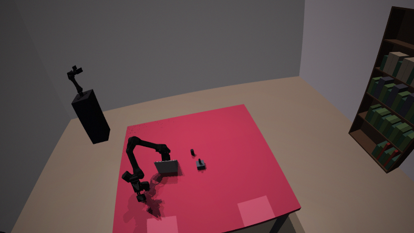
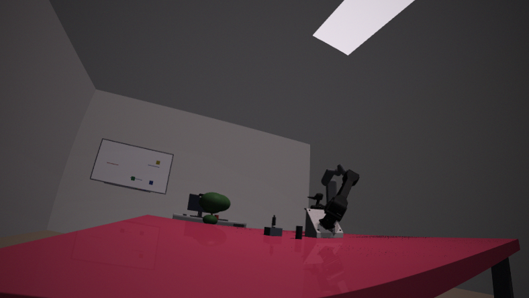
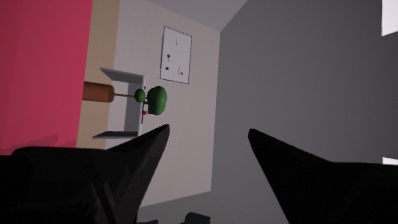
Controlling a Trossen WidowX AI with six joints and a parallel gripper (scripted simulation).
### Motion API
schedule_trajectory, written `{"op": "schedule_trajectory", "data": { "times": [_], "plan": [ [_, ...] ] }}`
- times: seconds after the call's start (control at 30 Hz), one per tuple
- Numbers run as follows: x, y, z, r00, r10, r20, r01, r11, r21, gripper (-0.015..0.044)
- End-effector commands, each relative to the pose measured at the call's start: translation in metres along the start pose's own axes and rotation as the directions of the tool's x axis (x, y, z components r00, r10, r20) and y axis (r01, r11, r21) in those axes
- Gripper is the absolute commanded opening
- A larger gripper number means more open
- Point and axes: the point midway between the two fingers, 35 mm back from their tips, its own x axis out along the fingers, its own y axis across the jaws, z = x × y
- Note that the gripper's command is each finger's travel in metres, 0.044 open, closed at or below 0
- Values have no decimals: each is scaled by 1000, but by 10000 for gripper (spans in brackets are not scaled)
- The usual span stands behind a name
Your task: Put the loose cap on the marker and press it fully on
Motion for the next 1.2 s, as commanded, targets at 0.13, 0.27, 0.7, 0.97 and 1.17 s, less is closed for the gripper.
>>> {"op": "schedule_trajectory", "data": {
  "times": [0.13,0.27,0.7,0.97,1.17],
  "plan": [
    [35,-24,32,989,80,128,-97,987,131,269],
    [69,-49,80,946,181,269,-249,936,247,233],
    [92,-107,276,635,506,583,-748,592,301,233],
    [42,-121,390,353,688,634,-935,275,223,233],
    [-23,-128,458,123,798,589,-985,28,168,233]
  ]
}}
